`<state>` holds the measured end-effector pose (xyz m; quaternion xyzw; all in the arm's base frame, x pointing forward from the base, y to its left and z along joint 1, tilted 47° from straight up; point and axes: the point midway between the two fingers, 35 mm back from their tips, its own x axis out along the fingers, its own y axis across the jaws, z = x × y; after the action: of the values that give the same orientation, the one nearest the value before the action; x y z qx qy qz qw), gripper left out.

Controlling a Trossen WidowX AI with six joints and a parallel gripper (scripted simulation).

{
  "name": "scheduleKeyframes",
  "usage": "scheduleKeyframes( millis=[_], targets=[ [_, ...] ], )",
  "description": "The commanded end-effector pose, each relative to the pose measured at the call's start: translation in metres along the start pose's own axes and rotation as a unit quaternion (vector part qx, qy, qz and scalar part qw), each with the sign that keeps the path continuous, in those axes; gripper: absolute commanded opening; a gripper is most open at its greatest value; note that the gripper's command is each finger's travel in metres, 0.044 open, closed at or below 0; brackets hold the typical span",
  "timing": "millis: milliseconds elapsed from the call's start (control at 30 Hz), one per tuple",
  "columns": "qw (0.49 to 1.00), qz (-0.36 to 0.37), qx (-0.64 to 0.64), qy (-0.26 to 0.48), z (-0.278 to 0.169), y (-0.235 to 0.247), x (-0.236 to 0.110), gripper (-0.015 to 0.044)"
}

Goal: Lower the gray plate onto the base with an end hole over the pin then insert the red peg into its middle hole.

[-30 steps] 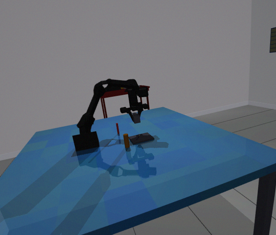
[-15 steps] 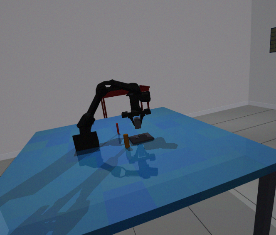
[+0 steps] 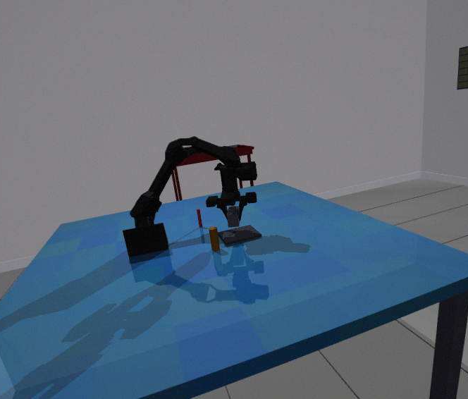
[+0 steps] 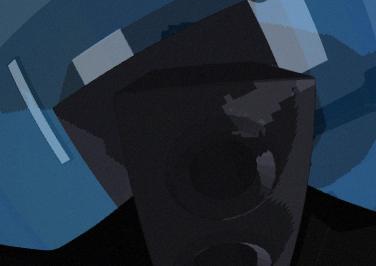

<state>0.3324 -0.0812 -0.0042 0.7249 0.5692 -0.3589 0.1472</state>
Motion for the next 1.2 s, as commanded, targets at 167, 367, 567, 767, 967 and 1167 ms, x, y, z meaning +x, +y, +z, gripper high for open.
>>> scheduleKeyframes(
  millis=[167, 367, 567, 767, 967, 1167],
  targets=[
    [1.000, 0.000, 0.004, -0.001, 0.002, 0.000, 0.002, 0.0000],
    [1.000, 0.000, 0.004, -0.001, 0.002, 0.000, 0.001, 0.0000],
    [1.000, 0.000, 0.004, -0.001, 0.003, 0.000, 0.002, 0.0000],
    [1.000, 0.000, 0.004, -0.001, 0.003, 0.000, 0.013, 0.0000],
    [1.000, 0.000, 0.004, -0.001, 0.003, 0.000, 0.018, 0.0000],
    [1.000, 0.000, 0.004, -0.001, 0.003, 0.000, 0.026, 0.0000]
  ],
)
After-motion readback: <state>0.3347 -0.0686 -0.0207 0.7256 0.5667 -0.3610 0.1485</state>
